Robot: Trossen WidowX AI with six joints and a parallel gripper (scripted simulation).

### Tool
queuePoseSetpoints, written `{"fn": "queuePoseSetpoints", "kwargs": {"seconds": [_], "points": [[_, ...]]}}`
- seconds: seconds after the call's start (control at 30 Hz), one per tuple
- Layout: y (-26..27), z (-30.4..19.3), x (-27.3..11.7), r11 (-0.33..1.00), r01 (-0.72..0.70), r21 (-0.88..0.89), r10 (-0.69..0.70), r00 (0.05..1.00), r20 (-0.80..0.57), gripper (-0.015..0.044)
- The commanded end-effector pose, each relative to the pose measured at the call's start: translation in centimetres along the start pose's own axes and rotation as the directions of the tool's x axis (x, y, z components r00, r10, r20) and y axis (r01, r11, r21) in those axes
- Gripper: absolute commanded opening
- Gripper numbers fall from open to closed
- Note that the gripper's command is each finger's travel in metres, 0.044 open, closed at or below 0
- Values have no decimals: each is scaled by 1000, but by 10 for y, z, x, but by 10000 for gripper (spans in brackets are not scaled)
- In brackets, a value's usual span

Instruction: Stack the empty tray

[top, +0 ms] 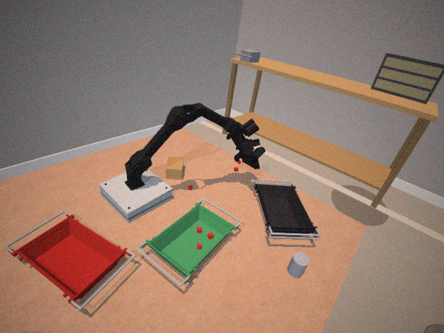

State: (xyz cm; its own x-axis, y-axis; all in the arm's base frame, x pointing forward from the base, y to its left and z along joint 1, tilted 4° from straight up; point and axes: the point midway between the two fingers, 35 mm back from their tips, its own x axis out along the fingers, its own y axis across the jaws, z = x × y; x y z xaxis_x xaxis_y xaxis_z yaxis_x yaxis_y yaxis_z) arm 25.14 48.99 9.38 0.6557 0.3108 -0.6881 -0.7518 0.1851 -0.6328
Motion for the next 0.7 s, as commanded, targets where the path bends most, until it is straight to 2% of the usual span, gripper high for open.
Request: {"fn": "queuePoseSetpoints", "kwargs": {"seconds": [0.0, 0.2, 0.37, 0.47, 0.67], "points": [[-35, -61, 16, 972, -72, 223, 106, 984, -141, 80], [-80, -158, 13, 797, -53, 602, 292, 905, -308, 80], [-104, -238, -11, 514, 98, 852, 477, 793, -379, 80], [-110, -270, -28, 359, 199, 912, 561, 734, -381, 80], [-111, -272, -30, 348, 207, 915, 567, 730, -381, 80]]}}
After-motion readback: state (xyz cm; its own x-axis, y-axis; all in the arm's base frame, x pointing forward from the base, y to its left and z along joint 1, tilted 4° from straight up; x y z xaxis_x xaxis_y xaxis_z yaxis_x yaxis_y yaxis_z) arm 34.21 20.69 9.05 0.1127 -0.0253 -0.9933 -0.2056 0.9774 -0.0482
